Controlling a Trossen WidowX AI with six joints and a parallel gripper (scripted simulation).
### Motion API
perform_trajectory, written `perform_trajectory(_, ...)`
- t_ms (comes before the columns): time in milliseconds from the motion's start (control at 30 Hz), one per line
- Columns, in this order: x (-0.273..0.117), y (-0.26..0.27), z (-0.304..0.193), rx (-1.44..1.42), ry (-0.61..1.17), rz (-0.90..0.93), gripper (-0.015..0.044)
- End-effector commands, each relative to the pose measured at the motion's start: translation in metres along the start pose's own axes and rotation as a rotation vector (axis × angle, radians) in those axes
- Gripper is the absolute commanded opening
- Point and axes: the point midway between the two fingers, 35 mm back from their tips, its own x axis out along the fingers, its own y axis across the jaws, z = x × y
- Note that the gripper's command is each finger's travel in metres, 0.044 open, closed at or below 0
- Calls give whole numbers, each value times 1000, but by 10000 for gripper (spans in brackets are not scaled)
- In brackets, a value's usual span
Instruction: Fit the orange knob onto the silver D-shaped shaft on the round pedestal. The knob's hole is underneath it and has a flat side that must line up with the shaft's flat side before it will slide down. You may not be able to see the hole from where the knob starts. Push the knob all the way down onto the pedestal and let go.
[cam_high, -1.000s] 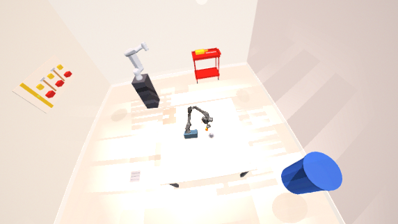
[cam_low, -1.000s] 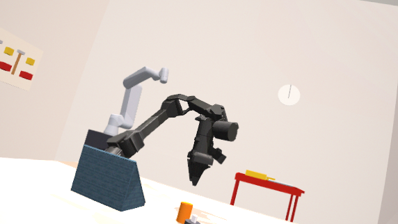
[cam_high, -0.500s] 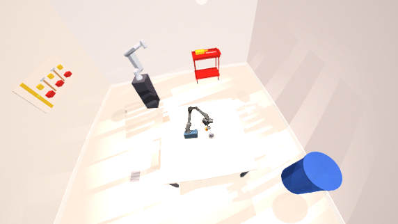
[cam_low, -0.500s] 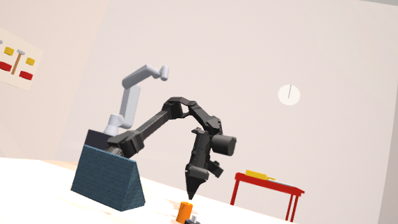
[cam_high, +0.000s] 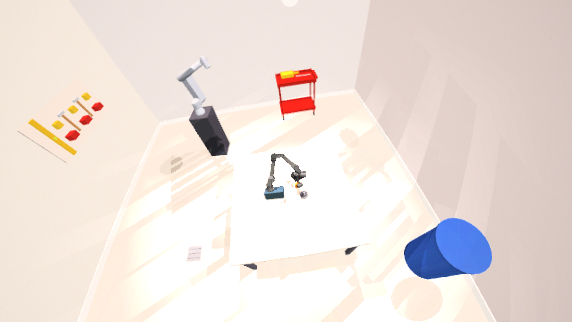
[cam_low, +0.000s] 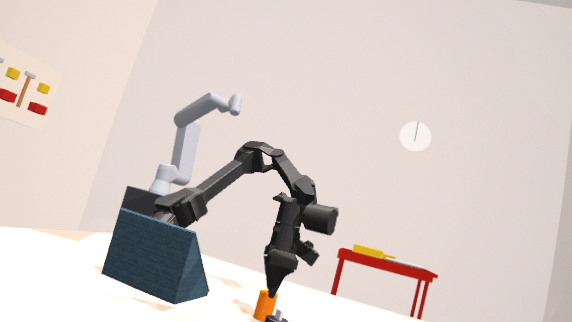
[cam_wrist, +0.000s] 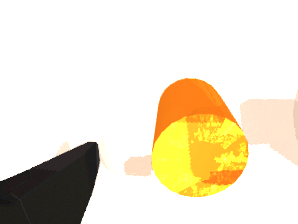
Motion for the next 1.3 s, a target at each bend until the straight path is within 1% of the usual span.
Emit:
perform_trajectory(0,7,0,-1,7,0,6,440)
perform_trajectory(967,50,3,-2,7,-2,11,440)
perform_trajectory(1267,50,3,-2,7,-2,11,204)
